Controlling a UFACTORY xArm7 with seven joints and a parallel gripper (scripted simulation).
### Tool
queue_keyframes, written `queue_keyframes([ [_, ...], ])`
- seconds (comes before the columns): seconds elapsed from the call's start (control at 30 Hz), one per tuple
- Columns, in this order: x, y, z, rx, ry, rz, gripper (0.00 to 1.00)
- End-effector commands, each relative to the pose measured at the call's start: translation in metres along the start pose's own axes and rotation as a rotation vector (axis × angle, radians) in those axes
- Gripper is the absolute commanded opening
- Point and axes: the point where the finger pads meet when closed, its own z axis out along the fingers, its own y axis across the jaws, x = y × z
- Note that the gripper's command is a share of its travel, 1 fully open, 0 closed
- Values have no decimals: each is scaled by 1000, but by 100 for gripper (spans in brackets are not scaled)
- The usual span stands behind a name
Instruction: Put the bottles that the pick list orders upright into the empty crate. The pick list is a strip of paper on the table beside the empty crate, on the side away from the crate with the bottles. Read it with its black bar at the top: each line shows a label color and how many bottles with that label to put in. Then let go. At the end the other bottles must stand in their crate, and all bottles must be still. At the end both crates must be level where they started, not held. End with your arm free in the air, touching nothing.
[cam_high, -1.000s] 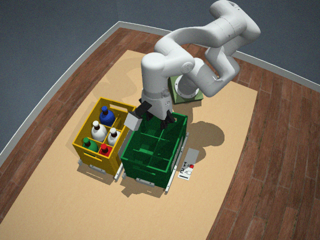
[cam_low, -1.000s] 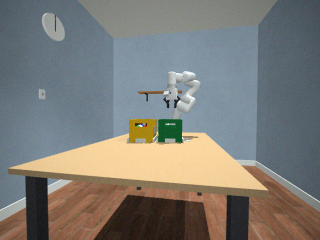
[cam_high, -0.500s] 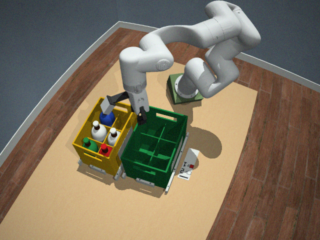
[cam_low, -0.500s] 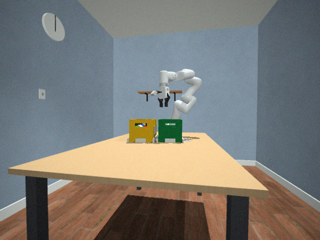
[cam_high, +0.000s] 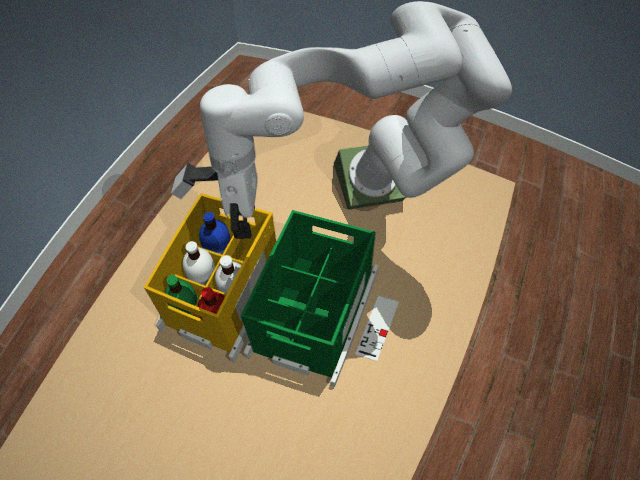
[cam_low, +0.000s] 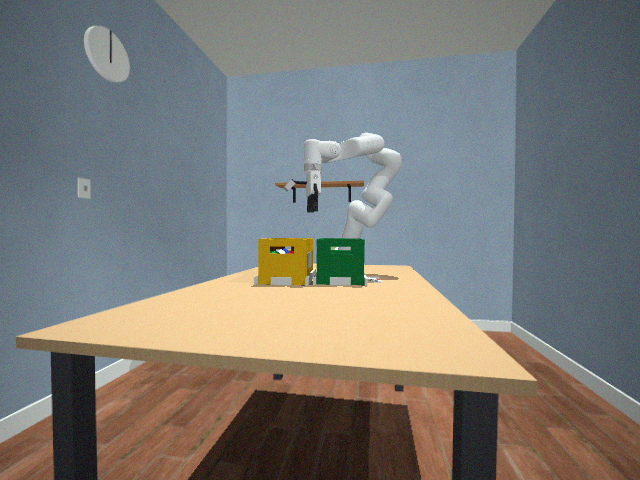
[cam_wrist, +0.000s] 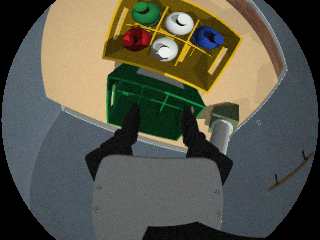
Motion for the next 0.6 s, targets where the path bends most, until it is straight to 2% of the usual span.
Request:
queue_keyframes([
  [0.0,20,4,-4,-2,-1,125,65],
  [0.23,49,13,-8,-3,-1,336,65],
  [0.57,91,26,-14,-3,-1,339,65],
])
